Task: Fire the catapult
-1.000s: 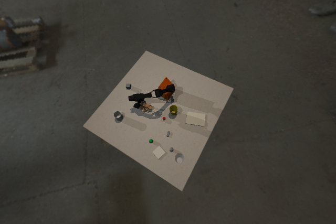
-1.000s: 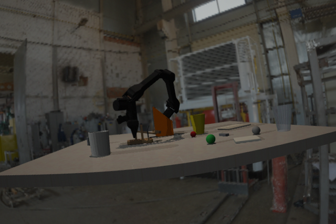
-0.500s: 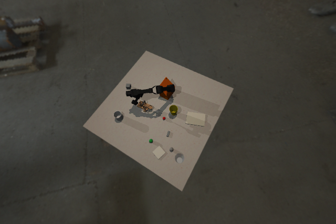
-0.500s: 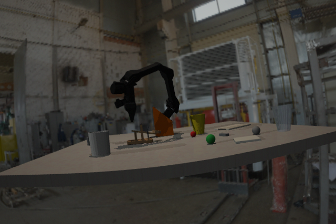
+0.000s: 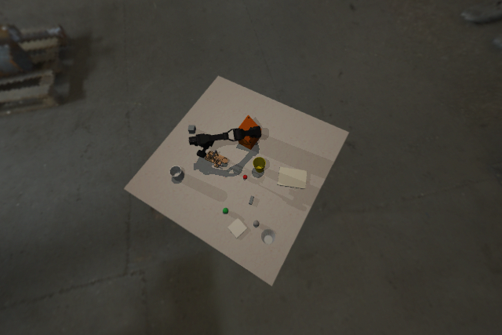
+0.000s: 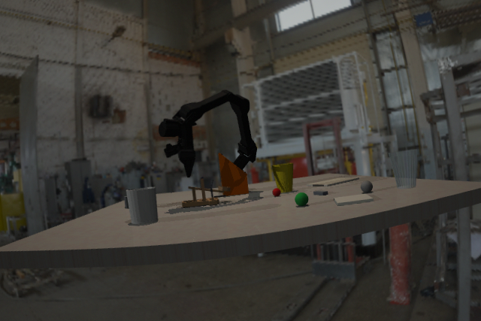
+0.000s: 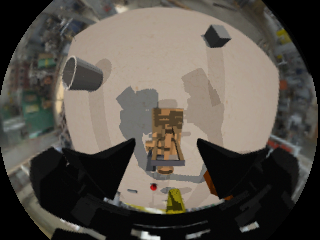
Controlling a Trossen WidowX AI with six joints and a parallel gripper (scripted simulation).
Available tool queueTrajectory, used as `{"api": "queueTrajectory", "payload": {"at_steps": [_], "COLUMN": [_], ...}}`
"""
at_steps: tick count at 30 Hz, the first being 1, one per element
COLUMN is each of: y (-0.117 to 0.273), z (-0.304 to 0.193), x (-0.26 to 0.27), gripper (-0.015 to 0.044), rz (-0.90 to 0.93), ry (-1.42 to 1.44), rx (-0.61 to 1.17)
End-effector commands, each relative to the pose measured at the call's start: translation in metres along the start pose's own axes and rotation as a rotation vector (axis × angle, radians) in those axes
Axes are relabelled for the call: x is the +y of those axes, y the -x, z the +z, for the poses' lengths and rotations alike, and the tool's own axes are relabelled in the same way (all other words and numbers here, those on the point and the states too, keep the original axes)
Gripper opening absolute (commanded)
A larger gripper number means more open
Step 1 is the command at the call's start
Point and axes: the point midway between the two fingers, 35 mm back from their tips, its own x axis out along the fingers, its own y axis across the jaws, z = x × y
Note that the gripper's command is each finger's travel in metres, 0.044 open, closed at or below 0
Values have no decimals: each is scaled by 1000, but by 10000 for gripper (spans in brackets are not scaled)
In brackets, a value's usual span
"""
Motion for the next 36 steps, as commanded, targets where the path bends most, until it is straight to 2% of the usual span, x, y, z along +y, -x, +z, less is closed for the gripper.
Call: {"api": "queueTrajectory", "payload": {"at_steps": [1, 36], "y": [-27, -78], "z": [-6, -7], "x": [-3, -4], "gripper": [440, 440], "rz": [-15, -14], "ry": [-6, -5], "rx": [20, 22]}}
